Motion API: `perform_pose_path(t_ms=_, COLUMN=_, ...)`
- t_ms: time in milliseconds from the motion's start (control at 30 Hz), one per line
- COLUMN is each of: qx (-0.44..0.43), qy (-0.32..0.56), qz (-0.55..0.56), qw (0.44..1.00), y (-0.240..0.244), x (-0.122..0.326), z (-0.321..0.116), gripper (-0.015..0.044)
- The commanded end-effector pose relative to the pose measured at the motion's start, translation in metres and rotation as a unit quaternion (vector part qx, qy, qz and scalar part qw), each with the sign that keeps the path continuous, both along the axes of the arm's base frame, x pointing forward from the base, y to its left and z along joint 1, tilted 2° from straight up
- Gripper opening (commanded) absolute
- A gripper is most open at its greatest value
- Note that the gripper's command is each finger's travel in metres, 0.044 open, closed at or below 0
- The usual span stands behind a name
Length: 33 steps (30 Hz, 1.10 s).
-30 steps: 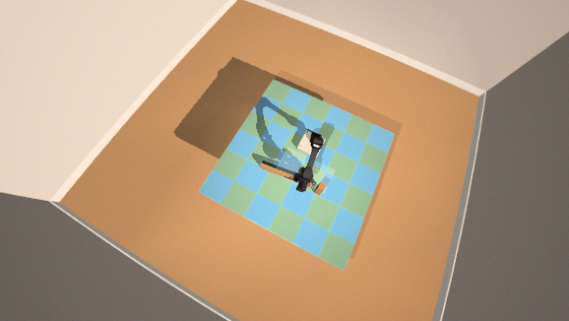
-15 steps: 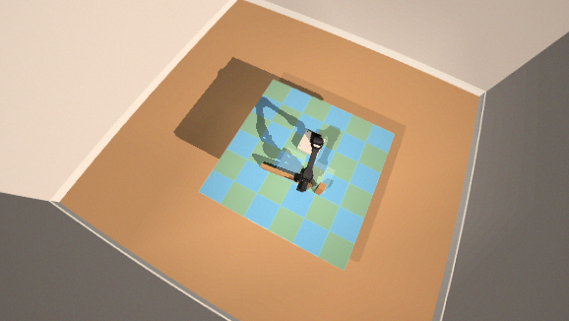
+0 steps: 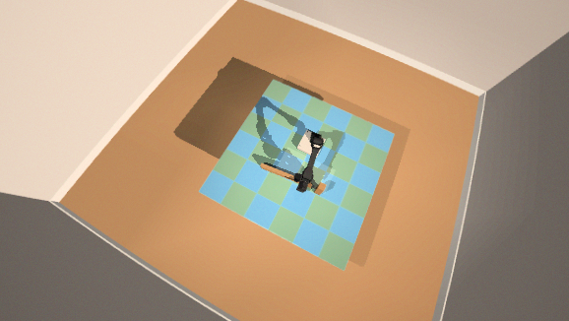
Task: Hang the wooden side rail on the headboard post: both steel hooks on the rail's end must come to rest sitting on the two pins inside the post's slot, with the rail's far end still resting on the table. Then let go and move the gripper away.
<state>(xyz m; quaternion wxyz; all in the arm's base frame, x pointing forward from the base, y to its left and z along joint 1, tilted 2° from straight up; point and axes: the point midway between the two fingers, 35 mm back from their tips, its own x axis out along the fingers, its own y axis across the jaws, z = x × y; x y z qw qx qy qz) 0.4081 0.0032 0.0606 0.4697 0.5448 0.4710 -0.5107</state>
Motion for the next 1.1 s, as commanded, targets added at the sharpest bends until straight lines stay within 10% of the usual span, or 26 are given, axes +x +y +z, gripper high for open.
perform_pose_path(t_ms=0, qx=0.000, qy=-0.008, qz=-0.002, qw=1.000, y=0.0014, x=0.0021, z=0.0039, gripper=0.0000)
perform_pose_path(t_ms=1067, qx=0.000, qy=-0.008, qz=-0.002, qw=1.000, y=0.0046, x=0.0018, z=0.0049, gripper=0.0000)
